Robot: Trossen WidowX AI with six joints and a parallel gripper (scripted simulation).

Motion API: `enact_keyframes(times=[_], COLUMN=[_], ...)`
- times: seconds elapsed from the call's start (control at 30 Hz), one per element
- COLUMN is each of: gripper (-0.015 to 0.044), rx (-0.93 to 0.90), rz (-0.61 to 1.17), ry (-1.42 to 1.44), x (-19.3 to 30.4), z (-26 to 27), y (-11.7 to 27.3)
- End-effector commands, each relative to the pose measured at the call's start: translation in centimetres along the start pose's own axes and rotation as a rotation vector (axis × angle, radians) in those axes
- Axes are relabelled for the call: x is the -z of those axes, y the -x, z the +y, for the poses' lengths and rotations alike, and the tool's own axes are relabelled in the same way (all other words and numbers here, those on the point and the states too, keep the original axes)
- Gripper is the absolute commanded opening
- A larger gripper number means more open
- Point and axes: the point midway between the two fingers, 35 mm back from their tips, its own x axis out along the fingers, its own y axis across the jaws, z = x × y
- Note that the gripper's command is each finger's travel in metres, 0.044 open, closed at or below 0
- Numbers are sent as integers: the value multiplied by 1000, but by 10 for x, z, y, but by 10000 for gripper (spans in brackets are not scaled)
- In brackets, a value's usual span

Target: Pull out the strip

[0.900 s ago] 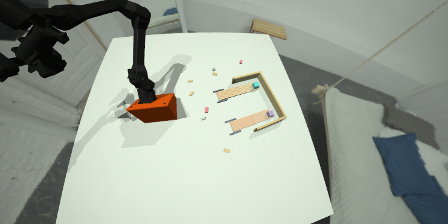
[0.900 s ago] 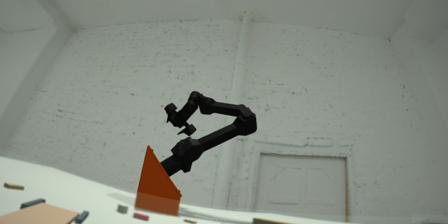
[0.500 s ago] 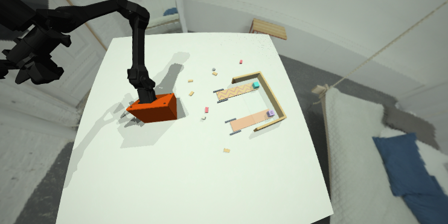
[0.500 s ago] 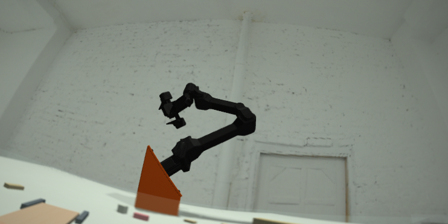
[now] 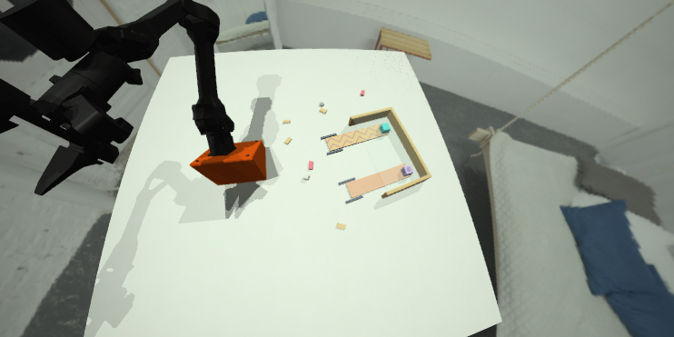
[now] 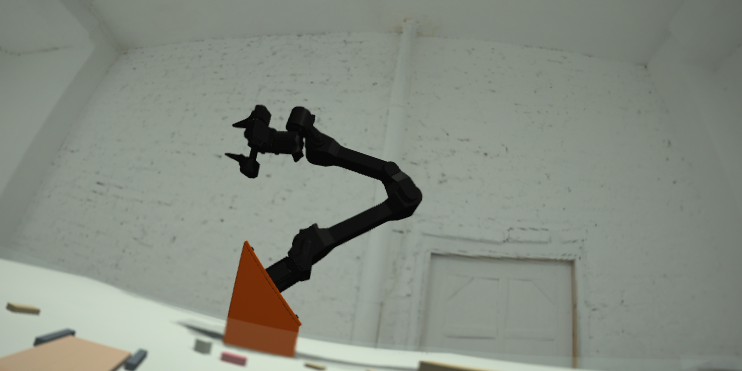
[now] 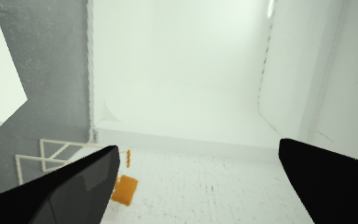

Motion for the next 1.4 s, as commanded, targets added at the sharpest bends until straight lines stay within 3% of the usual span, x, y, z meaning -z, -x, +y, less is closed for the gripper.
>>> enact_keyframes(times=[0.0, 0.37, 0.77, 1.0, 1.23, 1.37], gripper=[400, 400, 400, 400, 400, 400], rx=[49, -71, -564, -987, -1447, -1512], rz=[-243, -747, -1165, -1254, -1177, -1151], ry=[-165, -464, -661, -683, -623, -608], x=[-78, -223, -337, -371, -377, -376], z=[-6, 5, 69, 126, 191, 200], y=[6, 60, 162, 230, 295, 304])
